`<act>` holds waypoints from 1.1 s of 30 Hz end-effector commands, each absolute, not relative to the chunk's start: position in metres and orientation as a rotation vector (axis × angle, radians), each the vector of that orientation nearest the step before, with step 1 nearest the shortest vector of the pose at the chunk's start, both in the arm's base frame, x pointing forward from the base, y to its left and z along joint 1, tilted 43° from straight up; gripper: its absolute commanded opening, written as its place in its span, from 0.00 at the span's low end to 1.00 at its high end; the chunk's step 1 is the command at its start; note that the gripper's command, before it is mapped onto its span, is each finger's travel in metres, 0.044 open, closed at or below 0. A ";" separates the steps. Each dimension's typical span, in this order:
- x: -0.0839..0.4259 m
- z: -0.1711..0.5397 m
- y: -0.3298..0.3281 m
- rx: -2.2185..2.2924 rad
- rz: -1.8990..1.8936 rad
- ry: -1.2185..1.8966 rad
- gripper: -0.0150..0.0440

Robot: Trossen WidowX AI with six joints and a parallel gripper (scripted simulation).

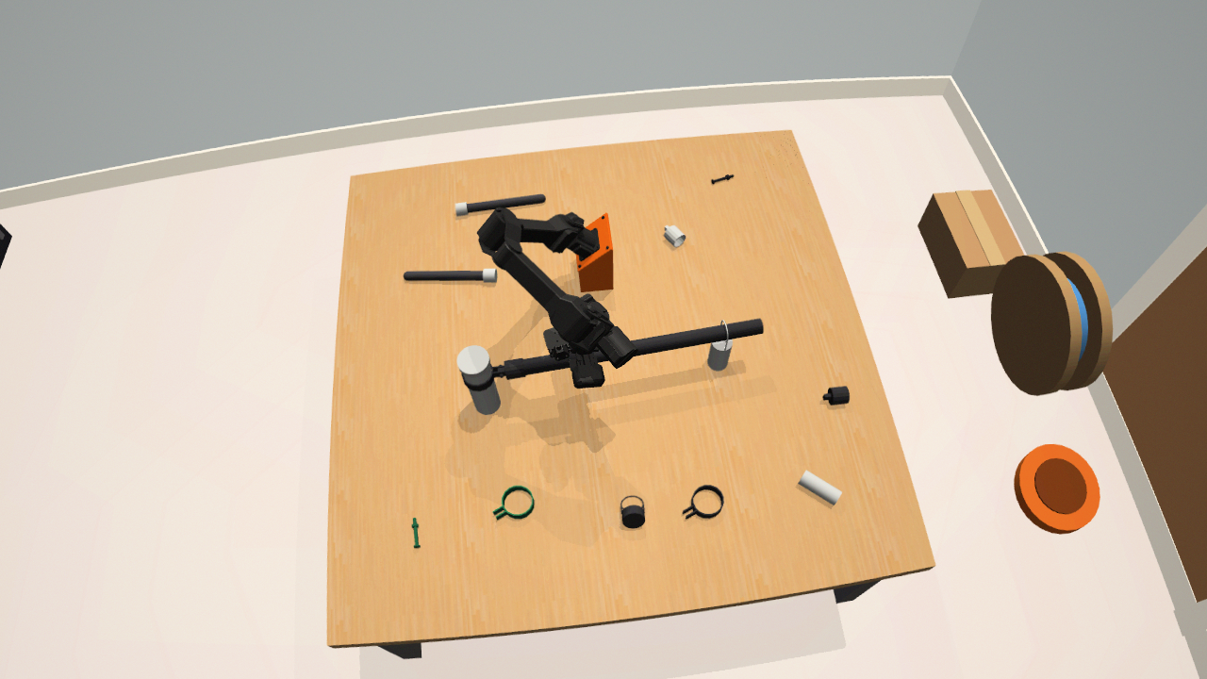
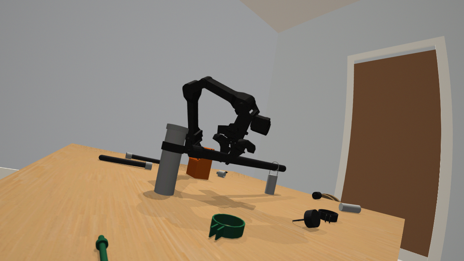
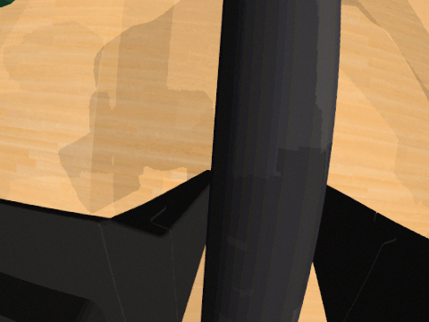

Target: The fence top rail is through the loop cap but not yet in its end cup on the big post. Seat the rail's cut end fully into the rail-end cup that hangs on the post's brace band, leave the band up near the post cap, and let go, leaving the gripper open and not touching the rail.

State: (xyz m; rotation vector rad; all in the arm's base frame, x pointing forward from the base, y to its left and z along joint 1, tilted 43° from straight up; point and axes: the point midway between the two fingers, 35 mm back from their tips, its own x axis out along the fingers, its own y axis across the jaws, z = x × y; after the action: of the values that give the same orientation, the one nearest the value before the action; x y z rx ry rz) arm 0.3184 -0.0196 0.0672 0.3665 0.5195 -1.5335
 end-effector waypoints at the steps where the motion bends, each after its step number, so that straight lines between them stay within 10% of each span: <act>1: 0.321 0.076 -0.023 0.376 -1.521 0.495 0.25; 21: 0.317 0.073 -0.028 0.373 -1.532 0.512 0.25; 33: 0.317 0.073 -0.023 0.374 -1.531 0.513 0.79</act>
State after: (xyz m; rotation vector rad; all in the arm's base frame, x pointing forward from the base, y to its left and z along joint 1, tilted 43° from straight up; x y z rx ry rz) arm 0.3170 -0.0272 0.0736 0.3690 0.5150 -1.5321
